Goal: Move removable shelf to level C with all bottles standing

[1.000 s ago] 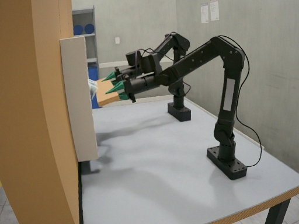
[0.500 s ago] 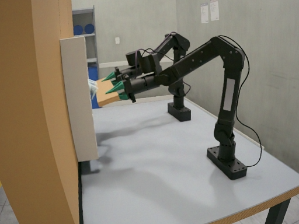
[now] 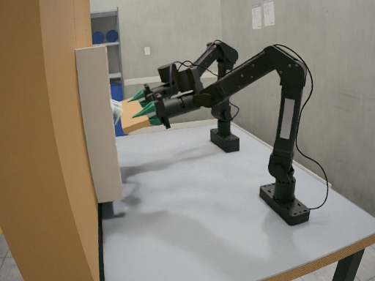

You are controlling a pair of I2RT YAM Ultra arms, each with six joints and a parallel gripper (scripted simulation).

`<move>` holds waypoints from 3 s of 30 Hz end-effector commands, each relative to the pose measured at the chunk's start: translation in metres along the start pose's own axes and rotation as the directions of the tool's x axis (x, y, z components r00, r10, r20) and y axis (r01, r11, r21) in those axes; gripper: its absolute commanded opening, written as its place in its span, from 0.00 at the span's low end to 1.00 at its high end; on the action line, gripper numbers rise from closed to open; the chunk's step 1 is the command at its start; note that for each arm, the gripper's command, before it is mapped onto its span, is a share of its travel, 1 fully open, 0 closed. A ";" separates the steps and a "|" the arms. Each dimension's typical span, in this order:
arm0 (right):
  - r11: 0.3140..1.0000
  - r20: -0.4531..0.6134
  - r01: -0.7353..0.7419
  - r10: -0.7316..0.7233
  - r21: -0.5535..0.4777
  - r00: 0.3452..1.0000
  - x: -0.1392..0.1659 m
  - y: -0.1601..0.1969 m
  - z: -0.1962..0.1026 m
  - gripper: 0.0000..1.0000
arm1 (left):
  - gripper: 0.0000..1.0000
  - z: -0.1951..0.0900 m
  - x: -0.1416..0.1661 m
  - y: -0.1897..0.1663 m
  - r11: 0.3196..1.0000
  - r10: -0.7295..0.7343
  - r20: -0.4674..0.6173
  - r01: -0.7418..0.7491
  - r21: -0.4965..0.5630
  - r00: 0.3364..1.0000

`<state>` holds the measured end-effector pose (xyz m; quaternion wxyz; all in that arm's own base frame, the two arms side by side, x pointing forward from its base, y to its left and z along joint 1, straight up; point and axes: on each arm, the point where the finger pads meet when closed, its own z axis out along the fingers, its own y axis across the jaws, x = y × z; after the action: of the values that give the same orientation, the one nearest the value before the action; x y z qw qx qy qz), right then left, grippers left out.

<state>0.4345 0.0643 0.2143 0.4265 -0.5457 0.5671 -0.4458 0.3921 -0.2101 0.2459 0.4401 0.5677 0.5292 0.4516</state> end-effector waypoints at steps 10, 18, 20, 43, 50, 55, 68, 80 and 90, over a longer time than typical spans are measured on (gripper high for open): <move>0.971 -0.005 -0.003 0.004 0.239 1.000 0.000 -0.089 -0.005 0.00 | 0.00 -0.006 0.011 0.082 0.978 -0.054 -0.027 0.047 -0.205 0.998; 0.971 -0.005 -0.003 0.004 0.239 1.000 0.000 -0.089 -0.005 0.00 | 0.00 -0.006 0.011 0.082 0.978 -0.054 -0.027 0.047 -0.205 0.998; 0.971 -0.005 -0.003 0.004 0.239 1.000 0.000 -0.089 -0.005 0.00 | 0.00 -0.006 0.011 0.082 0.978 -0.054 -0.027 0.047 -0.205 0.998; 0.971 -0.005 -0.003 0.004 0.239 1.000 0.000 -0.089 -0.005 0.00 | 0.00 -0.006 0.011 0.082 0.978 -0.054 -0.027 0.047 -0.205 0.998; 0.971 -0.005 -0.003 0.004 0.239 1.000 0.000 -0.089 -0.005 0.00 | 0.00 -0.006 0.011 0.082 0.978 -0.054 -0.027 0.047 -0.205 0.998; 0.971 -0.005 -0.003 0.004 0.239 1.000 0.000 -0.090 -0.002 0.00 | 0.00 -0.003 0.011 0.082 0.978 -0.054 -0.027 0.047 -0.205 0.998; 0.971 -0.005 -0.003 0.004 0.239 1.000 0.000 -0.094 0.014 0.00 | 0.00 0.013 0.012 0.086 0.978 -0.054 -0.027 0.047 -0.205 0.998; 0.971 -0.005 -0.003 0.004 0.239 1.000 0.000 -0.091 0.025 0.00 | 0.00 0.025 0.012 0.088 0.978 -0.054 -0.027 0.047 -0.205 0.998; 0.971 -0.005 -0.003 0.004 0.239 1.000 0.000 -0.099 0.036 0.00 | 0.00 0.036 0.012 0.089 0.978 -0.054 -0.027 0.047 -0.205 0.998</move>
<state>0.4728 0.0661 0.2365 0.4405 -0.5328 0.5589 -0.4580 0.4288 -0.2062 0.2682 0.4511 0.5520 0.5274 0.4622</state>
